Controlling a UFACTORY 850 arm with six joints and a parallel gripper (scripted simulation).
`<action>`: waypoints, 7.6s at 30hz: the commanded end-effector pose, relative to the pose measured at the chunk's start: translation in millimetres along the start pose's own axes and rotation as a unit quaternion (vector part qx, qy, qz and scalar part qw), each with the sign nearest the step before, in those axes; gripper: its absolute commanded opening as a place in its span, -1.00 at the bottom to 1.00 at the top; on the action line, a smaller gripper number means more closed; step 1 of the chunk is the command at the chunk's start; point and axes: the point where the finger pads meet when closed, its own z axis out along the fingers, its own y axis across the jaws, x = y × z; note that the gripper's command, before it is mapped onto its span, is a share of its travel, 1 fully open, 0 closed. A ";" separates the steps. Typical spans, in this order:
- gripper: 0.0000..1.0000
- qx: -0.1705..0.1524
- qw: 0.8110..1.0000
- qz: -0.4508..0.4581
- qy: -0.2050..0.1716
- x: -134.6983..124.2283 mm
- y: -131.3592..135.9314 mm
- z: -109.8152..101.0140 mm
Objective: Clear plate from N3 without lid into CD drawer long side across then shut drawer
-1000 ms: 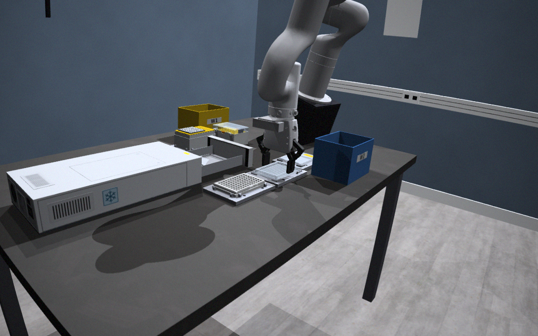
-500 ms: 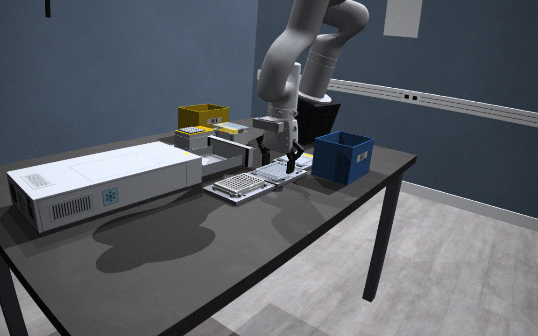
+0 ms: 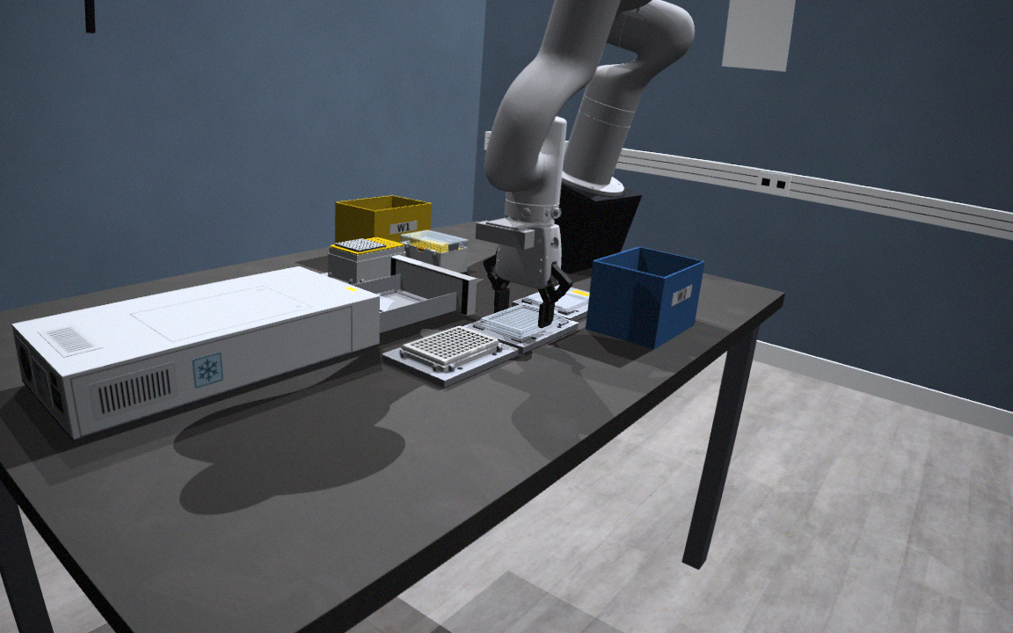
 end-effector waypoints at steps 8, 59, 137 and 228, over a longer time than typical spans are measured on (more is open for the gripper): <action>-1.00 0.000 1.000 0.000 0.001 1.0 -0.3 -0.6; -1.00 0.000 1.000 0.000 0.001 1.0 -0.3 -13.3; -1.00 0.000 1.000 0.000 0.001 1.0 -0.3 -105.7; -1.00 -0.001 0.722 -0.692 0.001 63.2 144.5 -128.9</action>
